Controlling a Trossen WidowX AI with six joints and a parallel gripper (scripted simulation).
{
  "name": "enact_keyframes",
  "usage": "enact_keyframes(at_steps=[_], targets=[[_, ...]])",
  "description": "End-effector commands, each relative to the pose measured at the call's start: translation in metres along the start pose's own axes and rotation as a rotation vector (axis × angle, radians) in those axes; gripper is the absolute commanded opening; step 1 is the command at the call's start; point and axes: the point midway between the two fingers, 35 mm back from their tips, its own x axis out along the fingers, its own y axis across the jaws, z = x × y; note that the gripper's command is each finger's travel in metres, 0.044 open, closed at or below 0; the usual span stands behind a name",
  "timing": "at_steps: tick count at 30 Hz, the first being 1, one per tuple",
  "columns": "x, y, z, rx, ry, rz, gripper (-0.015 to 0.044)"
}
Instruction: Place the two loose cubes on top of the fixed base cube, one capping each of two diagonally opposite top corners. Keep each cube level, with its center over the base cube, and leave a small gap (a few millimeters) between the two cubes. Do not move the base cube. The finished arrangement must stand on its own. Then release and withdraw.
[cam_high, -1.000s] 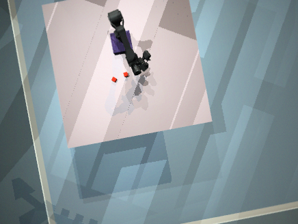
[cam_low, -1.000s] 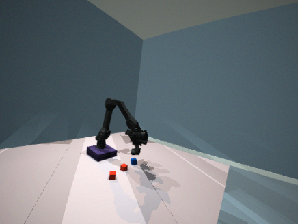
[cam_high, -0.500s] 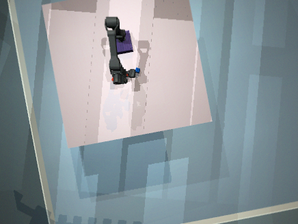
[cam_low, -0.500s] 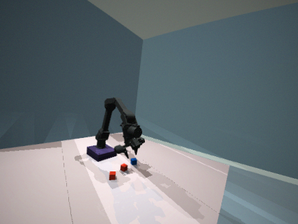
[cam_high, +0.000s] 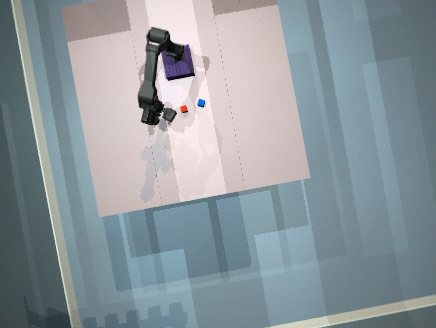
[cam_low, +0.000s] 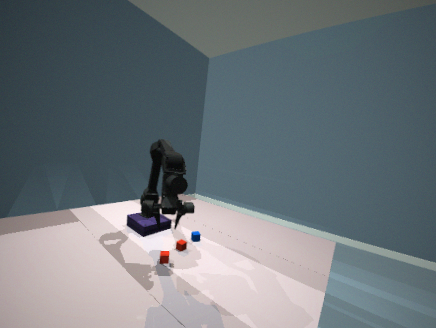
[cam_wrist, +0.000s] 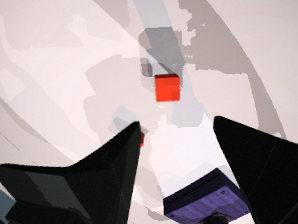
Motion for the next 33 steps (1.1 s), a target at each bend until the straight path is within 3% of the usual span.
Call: enact_keyframes(at_steps=[1,7,33], targets=[[0.017,-0.001,0.000,0.005,0.016,-0.012,0.0265],[0.065,-0.002,-0.001,0.005,0.016,-0.012,0.0265],[0.102,-0.002,-0.002,0.005,0.016,-0.011,0.0265]])
